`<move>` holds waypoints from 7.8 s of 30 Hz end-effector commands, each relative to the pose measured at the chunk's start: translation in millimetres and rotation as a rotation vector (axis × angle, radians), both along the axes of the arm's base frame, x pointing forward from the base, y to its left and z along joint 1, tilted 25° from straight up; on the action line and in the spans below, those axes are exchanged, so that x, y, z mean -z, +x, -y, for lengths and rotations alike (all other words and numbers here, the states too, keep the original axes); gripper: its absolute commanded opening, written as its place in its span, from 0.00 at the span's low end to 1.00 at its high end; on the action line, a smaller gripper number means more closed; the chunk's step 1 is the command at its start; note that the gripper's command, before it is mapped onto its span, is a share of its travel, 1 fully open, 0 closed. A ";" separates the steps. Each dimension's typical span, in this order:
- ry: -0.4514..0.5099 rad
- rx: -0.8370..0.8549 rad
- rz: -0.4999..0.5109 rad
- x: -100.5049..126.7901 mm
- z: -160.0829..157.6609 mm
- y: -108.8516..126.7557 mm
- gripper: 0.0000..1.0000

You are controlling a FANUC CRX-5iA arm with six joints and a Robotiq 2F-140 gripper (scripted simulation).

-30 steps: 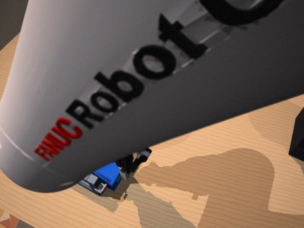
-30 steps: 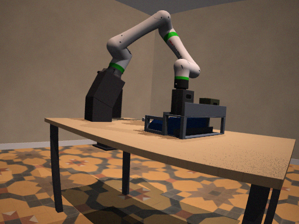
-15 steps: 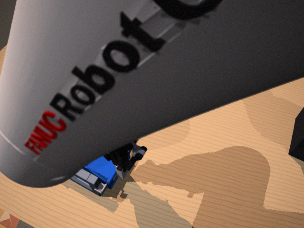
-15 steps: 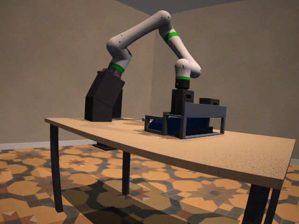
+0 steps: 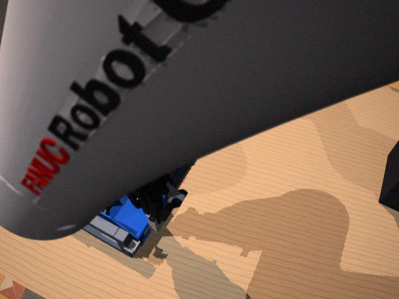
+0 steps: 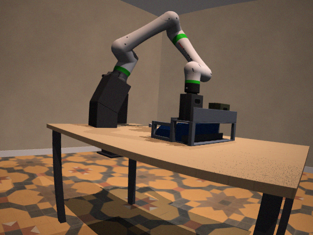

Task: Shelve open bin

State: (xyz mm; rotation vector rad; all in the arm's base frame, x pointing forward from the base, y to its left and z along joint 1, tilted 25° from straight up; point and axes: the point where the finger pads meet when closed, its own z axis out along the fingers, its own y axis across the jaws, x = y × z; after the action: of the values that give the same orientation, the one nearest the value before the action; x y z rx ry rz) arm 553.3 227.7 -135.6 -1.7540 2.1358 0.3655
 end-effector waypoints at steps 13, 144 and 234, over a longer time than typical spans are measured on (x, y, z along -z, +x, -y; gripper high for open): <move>0.000 0.000 0.000 -0.3 1.8 8.5 0.00; 0.000 0.000 0.000 -24.1 10.8 -4.1 0.00; 0.000 0.000 0.000 -72.5 32.8 -9.8 0.00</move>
State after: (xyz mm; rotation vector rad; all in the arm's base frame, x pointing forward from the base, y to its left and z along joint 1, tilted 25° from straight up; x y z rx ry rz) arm 543.3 195.0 -63.2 -1.7540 2.1359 0.3655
